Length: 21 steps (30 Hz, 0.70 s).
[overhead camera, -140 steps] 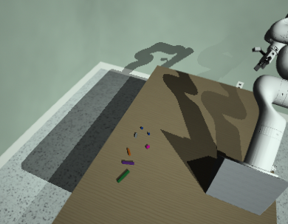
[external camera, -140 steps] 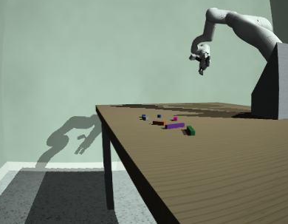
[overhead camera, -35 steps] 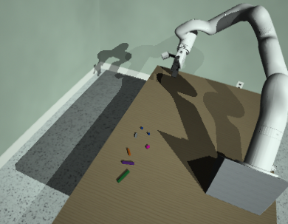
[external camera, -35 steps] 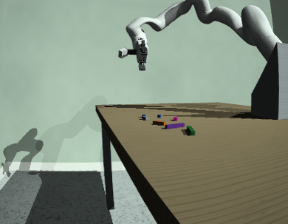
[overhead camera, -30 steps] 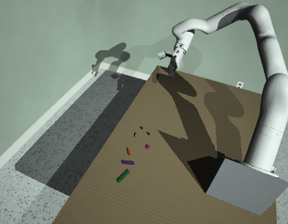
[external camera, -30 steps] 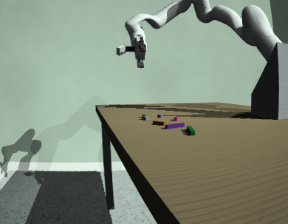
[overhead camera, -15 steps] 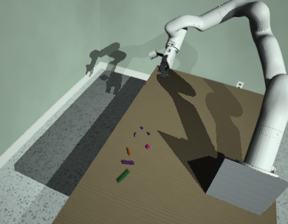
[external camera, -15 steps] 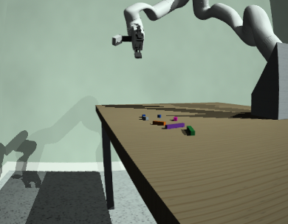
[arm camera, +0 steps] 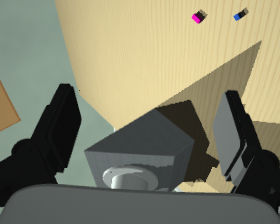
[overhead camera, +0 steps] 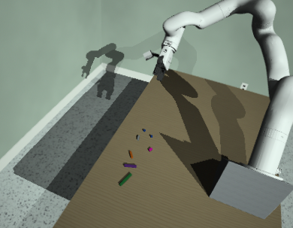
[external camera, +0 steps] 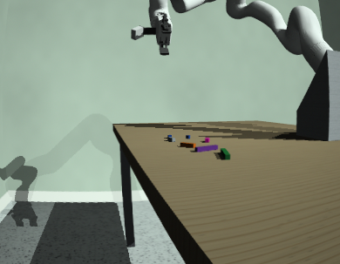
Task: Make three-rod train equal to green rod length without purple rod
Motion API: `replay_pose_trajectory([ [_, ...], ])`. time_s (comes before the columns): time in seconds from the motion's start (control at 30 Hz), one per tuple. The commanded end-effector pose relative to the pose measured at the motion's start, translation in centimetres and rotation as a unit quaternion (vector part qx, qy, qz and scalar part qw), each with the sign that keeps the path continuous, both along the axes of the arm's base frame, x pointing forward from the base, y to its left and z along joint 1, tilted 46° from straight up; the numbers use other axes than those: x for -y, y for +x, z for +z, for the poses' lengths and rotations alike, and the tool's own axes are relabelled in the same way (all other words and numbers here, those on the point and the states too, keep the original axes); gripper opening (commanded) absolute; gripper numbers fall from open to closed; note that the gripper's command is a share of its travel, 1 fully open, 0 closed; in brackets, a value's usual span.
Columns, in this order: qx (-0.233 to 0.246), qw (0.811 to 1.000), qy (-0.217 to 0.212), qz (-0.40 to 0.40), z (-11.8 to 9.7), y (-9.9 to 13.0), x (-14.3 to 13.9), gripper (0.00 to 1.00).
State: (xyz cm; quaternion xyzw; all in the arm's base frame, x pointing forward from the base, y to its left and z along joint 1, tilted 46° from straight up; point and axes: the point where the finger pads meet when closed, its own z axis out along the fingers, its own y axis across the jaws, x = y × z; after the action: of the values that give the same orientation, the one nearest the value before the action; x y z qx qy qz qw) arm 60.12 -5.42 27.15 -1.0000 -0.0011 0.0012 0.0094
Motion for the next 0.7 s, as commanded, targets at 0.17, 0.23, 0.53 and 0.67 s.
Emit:
replay_pose_trajectory([
  [0.17,-0.012,0.998,-0.036,-0.049,-3.5,-0.6,-3.9,1.0],
  [0.23,-0.017,0.996,-0.052,-0.076,-4.2,-0.9,-3.1,1.0],
  [0.53,-0.024,0.988,-0.084,-0.129,-5.6,-1.4,-1.4,1.0],
  [0.67,-0.026,0.976,-0.117,-0.18,-6.9,-1.8,0.3,1.0],
])
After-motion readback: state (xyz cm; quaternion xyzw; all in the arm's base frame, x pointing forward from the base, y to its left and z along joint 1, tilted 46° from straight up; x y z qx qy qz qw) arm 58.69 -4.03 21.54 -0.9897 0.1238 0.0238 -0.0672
